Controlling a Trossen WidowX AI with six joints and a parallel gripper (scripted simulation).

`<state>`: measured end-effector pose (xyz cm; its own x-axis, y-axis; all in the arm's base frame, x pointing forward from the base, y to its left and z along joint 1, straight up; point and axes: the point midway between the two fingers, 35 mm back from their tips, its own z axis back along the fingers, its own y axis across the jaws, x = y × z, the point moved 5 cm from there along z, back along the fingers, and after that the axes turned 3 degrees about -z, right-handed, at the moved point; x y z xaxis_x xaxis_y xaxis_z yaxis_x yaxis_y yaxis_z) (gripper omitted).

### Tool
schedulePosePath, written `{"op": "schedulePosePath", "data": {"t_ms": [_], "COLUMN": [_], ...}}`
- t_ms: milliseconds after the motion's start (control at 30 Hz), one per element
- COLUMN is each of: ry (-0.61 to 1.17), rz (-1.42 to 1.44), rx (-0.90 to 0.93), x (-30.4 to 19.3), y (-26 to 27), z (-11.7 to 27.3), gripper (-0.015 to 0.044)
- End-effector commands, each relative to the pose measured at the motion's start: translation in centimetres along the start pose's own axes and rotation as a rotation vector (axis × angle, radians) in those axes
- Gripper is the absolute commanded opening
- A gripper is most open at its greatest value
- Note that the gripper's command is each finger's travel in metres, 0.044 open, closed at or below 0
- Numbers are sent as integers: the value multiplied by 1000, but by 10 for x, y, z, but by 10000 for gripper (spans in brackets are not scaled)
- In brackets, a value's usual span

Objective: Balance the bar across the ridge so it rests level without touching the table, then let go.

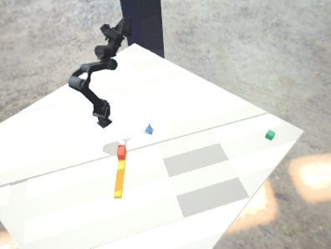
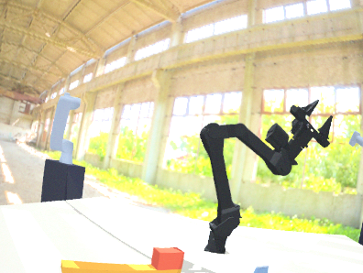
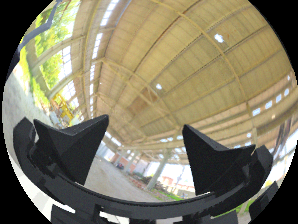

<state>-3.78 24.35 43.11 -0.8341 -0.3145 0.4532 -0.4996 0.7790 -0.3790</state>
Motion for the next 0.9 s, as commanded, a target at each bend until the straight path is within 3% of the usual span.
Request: {"op": "schedulePosePath", "data": {"t_ms": [0,100,867], "ry": [1,19,229], "rz": [1,17,231], "rx": [1,20,97], "x": [-1,-8,-94], "y": [0,4,-3], "z": [0,-6,-40], "gripper": [374,315,315]}}
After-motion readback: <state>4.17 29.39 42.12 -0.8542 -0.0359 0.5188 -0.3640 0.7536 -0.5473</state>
